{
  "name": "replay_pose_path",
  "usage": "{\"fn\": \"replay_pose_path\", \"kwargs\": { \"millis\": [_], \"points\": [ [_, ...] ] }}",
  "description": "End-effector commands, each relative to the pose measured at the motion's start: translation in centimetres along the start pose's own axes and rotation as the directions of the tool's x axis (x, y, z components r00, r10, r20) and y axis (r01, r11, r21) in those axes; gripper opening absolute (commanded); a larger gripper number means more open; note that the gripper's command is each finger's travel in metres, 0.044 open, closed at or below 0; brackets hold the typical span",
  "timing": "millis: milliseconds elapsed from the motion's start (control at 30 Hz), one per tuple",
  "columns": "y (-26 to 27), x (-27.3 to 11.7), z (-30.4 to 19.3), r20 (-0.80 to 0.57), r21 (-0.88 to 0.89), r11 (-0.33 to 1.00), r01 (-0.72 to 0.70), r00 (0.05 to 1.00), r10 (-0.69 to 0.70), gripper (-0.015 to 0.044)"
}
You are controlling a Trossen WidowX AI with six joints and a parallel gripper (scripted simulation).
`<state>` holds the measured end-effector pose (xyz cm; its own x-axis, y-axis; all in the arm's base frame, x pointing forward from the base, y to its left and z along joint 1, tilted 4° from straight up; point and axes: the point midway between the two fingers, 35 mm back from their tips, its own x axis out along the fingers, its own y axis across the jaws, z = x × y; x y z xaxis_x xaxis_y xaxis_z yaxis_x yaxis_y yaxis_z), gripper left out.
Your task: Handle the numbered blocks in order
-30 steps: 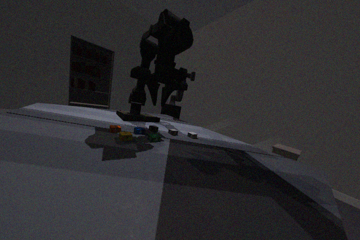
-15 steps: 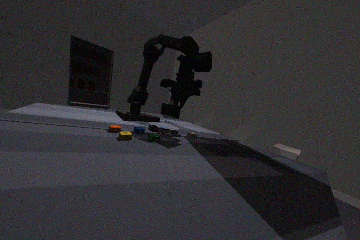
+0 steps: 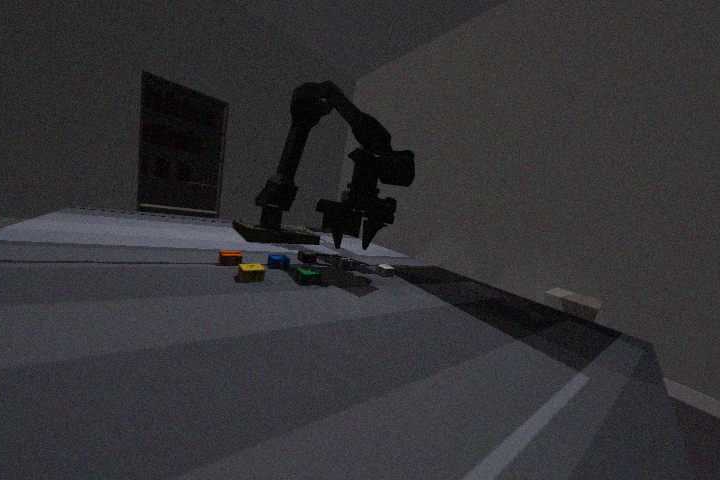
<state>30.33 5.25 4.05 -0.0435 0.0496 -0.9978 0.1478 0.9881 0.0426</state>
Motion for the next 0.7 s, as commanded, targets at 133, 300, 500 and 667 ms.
{"fn": "replay_pose_path", "kwargs": {
  "millis": [133, 300, 500, 667],
  "points": [
    [0.1, 1.1, 0.1, 0.008, 0.003, 1.000, -0.006, 1.000, 0.006, 0.0400],
    [0.1, 1.9, 0.1, 0.008, 0.003, 1.000, -0.006, 1.000, 0.006, 0.0400],
    [0.1, 2.9, 0.1, 0.008, 0.003, 1.000, -0.006, 1.000, 0.006, 0.0400],
    [0.1, 3.7, 0.1, 0.008, 0.003, 1.000, -0.006, 1.000, 0.006, 0.0400]
  ]
}}
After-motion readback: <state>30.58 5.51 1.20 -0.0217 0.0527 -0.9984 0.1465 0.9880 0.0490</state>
